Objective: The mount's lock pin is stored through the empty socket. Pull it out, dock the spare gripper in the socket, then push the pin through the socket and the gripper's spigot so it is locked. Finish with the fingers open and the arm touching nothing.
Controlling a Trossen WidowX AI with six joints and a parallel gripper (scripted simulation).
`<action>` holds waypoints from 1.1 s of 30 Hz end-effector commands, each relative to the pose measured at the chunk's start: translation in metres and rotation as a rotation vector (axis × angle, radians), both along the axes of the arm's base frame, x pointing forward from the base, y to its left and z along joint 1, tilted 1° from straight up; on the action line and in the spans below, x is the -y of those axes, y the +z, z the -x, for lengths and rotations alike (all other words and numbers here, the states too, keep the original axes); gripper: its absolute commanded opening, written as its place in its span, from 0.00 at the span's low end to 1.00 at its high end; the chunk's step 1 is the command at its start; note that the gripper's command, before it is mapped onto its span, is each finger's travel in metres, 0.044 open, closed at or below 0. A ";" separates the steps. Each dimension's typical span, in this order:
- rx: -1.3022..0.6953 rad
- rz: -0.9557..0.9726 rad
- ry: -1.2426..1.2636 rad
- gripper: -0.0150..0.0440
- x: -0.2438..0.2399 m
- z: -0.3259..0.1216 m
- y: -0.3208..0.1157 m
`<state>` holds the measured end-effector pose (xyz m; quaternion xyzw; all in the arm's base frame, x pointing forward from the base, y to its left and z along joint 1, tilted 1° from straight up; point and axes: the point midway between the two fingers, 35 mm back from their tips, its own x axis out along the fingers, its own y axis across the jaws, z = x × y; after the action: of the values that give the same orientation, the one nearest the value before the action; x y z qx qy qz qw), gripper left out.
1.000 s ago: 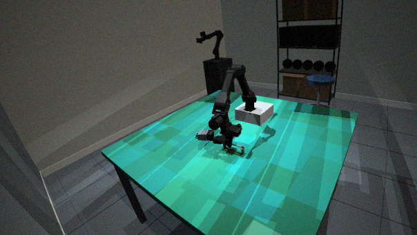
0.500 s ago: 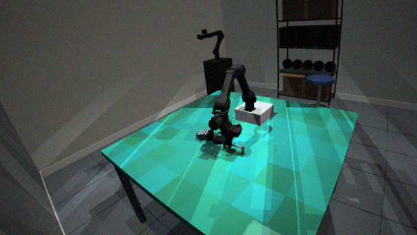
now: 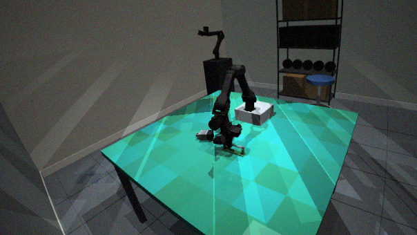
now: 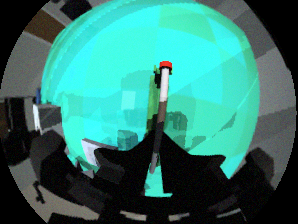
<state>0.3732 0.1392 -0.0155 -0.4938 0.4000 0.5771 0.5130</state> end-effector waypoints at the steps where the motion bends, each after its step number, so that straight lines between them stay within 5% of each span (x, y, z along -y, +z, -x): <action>1: -0.007 0.002 0.001 0.25 0.000 0.001 -0.005; 19: 0.000 0.000 0.000 0.25 0.000 0.000 0.000; 33: -0.001 0.000 0.000 0.88 0.000 0.000 0.006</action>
<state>0.3729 0.1391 -0.0153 -0.4934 0.4004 0.5774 0.5127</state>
